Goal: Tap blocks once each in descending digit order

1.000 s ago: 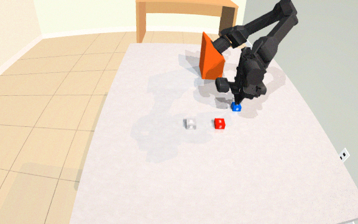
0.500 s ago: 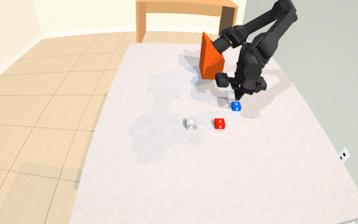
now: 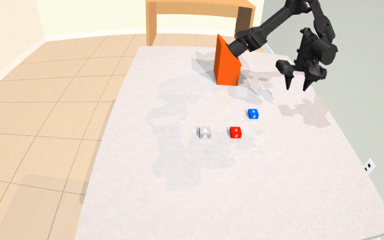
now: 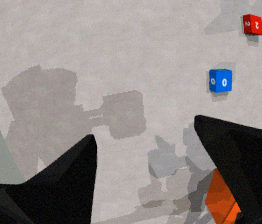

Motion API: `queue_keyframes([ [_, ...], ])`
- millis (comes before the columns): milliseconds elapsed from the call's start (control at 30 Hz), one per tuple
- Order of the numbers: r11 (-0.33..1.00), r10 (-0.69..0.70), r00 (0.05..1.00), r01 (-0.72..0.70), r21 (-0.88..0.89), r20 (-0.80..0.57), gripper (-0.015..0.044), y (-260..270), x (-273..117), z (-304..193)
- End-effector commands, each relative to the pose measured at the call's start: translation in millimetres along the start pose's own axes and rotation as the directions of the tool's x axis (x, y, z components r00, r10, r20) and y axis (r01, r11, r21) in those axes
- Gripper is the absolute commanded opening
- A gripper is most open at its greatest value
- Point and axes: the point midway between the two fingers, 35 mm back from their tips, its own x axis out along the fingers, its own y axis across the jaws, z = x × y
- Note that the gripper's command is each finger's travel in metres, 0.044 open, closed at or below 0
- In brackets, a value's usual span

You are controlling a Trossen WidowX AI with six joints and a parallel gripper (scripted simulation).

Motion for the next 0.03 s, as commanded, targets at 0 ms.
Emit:
queue_keyframes([
  [0,1.0,-0.003,1.0,0.003,0.024,-0.011,0.04,5.4,-3.5,-4.3],
])
